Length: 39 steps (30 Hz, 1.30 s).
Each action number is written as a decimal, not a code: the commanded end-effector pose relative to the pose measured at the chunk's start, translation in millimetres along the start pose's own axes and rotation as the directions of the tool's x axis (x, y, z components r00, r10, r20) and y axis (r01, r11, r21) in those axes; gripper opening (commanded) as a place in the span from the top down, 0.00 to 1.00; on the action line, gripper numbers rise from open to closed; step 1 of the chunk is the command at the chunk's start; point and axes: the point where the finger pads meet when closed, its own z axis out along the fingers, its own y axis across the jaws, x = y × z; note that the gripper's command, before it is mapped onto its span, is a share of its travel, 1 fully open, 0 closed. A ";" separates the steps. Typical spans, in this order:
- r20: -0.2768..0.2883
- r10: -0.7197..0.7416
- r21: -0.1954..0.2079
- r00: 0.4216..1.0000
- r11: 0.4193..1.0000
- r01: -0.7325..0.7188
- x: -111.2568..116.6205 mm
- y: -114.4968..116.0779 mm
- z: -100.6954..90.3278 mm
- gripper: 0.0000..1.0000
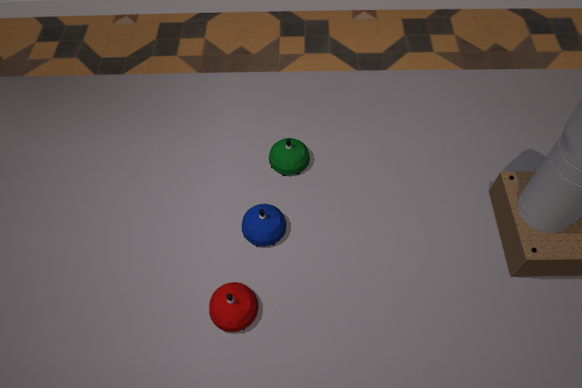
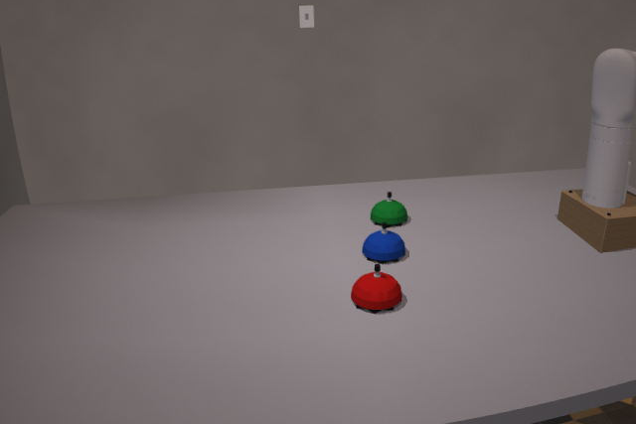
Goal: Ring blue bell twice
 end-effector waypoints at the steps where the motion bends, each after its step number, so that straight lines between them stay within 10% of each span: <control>1: -0.002 0.001 0.002 1.000 1.000 -0.001 1.6 -0.5 -1.0 0.00; 25: 0.005 0.023 -0.012 1.000 1.000 -0.023 7.2 10.3 3.6 0.00; 34: 0.032 0.126 -0.074 0.992 0.990 -0.124 30.9 62.1 23.9 0.00; 39: 0.056 0.267 -0.160 0.962 0.954 -0.255 56.3 134.7 46.9 0.00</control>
